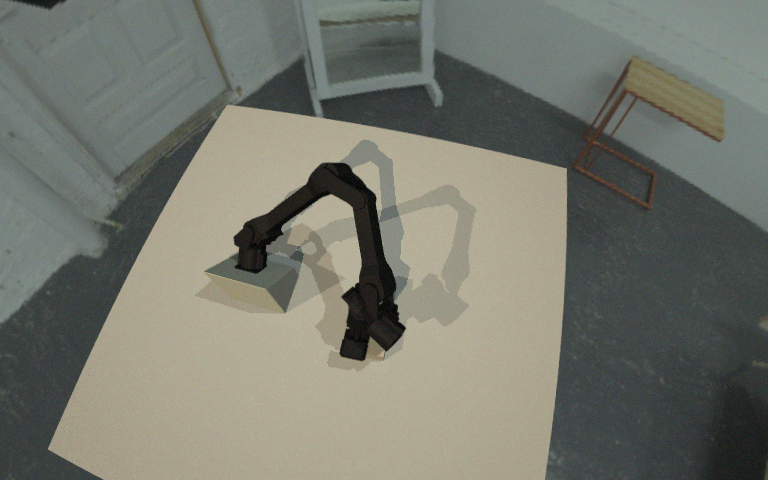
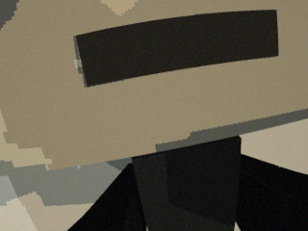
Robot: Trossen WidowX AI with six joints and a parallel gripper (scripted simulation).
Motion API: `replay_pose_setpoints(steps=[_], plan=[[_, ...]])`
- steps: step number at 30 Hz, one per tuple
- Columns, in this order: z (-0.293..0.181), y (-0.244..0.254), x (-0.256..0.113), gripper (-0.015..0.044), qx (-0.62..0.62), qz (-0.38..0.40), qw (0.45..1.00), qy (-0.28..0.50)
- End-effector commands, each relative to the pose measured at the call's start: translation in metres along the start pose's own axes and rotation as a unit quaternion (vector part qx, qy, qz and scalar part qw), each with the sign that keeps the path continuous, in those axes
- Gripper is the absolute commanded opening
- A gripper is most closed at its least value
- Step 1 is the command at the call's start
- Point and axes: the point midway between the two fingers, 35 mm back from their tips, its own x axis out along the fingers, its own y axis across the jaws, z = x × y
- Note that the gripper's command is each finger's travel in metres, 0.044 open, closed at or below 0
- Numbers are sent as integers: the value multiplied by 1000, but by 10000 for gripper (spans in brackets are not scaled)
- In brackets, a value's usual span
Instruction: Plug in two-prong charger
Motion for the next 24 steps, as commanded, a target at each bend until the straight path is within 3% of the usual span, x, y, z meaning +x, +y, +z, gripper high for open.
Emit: replay_pose_setpoints(steps=[1, 24], plan=[[10, 0, -1, 0, -9, -2, 1000, -9], [18, 1, 0, 0, -9, -2, 1000, -9]])
